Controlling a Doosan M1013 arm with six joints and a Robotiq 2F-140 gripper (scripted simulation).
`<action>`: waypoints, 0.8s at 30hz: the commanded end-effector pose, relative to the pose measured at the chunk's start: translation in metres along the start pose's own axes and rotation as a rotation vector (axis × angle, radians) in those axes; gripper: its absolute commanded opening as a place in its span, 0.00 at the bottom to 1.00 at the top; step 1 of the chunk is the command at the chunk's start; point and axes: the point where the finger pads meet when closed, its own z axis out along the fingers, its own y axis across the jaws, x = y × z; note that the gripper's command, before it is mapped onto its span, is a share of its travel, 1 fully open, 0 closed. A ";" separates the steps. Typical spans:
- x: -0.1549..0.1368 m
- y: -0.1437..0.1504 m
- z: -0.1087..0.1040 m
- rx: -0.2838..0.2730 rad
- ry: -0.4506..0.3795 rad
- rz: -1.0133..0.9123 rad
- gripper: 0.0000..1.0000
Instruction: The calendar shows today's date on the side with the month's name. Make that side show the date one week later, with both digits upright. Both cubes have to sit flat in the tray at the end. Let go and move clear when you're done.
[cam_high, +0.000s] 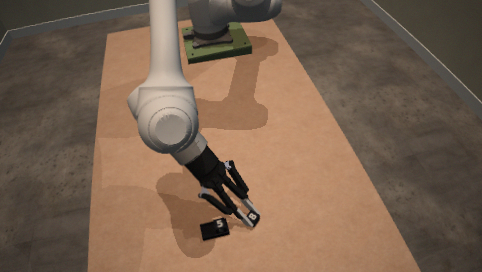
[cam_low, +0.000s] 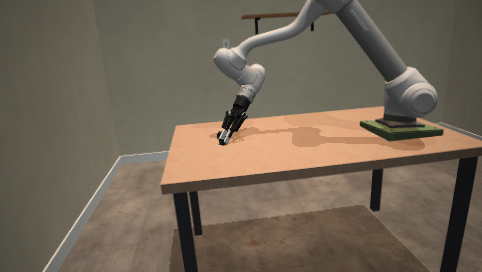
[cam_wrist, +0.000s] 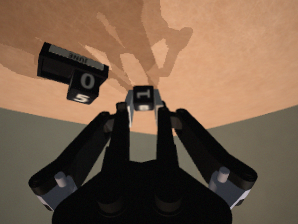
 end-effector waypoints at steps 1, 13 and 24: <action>0.000 0.000 0.000 0.000 0.000 0.000 0.26; 0.000 0.000 0.000 0.000 0.000 0.000 0.35; 0.000 0.000 0.000 0.000 0.000 0.000 0.46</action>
